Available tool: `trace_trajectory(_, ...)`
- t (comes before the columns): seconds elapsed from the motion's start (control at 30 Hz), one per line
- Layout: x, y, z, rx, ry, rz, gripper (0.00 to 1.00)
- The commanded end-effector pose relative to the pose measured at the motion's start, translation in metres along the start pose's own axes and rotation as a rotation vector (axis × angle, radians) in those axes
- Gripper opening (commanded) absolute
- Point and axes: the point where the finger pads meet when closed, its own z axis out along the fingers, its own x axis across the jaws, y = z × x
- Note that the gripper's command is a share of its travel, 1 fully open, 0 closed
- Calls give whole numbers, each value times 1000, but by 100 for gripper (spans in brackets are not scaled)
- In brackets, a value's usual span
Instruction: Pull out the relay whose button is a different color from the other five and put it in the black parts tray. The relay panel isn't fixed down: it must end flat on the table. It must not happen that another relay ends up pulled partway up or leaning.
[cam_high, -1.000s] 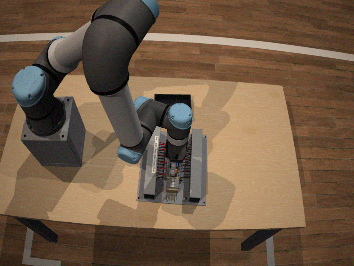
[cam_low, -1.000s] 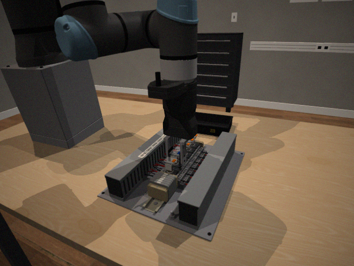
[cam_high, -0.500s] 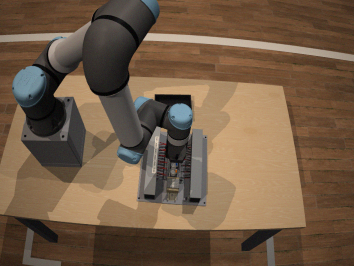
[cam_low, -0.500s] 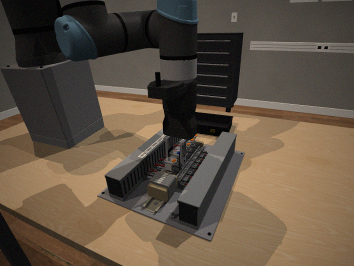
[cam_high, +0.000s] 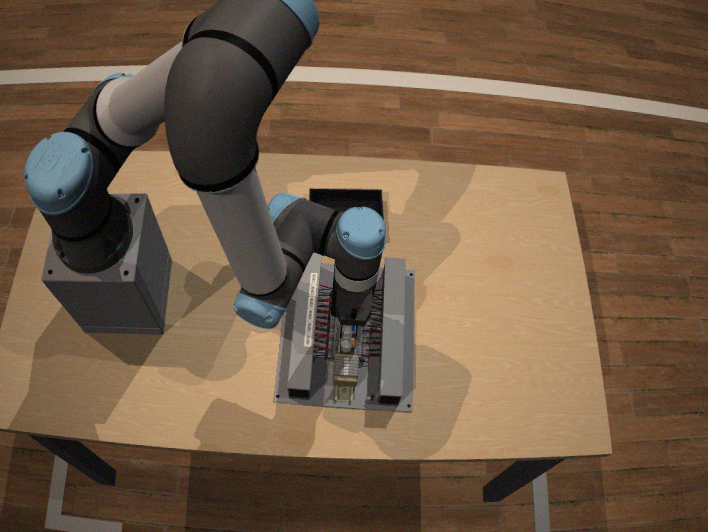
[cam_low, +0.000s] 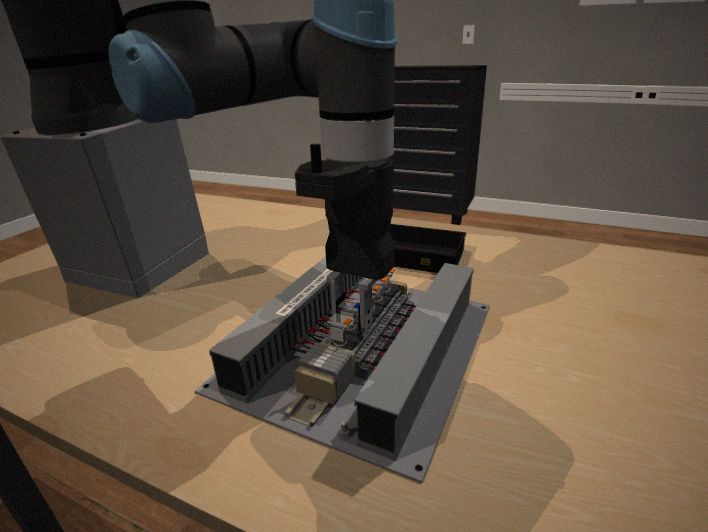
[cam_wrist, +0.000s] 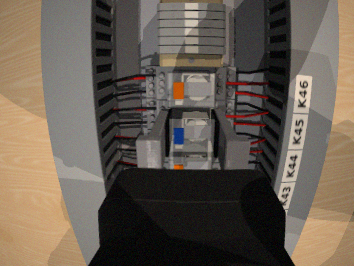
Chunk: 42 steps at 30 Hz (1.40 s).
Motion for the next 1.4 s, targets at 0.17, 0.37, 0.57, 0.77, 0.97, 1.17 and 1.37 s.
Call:
trace_trajectory(0.17,-2,-1,-4,1,-4,1,0)
trace_trajectory(0.37,-2,-1,-8,1,-4,1,0)
trace_trajectory(0.57,-2,-1,-14,1,-4,1,0)
trace_trajectory(0.77,-2,-1,-21,1,-4,1,0)
trace_trajectory(0.97,-2,-1,-32,1,-4,1,0)
trace_trajectory(1.17,-2,-1,-39,1,-4,1,0)
trace_trajectory(1.37,-2,-1,-50,1,-4,1,0)
